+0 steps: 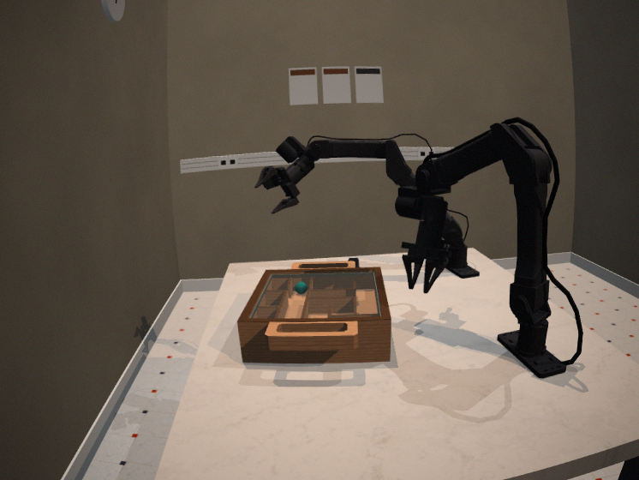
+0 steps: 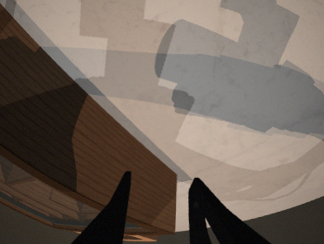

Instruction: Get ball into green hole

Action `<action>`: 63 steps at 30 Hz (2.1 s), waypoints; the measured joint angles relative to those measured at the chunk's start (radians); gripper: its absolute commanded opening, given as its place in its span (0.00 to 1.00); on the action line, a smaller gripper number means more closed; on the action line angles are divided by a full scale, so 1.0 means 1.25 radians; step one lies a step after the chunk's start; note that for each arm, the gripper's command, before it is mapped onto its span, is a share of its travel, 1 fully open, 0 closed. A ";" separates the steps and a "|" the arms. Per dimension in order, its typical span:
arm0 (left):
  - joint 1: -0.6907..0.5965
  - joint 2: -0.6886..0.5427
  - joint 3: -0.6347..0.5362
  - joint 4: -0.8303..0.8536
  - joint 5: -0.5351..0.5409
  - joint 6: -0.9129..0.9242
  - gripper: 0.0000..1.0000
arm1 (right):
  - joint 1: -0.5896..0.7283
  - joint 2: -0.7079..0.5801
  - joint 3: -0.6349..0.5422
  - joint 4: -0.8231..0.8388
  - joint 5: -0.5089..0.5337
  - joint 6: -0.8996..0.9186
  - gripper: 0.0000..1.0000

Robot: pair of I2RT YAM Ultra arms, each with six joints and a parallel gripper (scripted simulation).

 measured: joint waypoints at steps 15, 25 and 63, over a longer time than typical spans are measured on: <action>0.000 0.000 0.000 0.000 0.000 0.000 0.39 | 0.000 0.000 0.000 0.000 0.000 0.000 0.39; 0.000 0.000 0.000 0.000 0.000 0.000 0.39 | 0.000 0.000 0.000 0.000 0.000 0.000 0.39; 0.528 0.199 0.378 -0.046 0.175 -0.722 0.39 | 0.380 -0.136 -0.261 -0.174 0.509 -0.352 0.39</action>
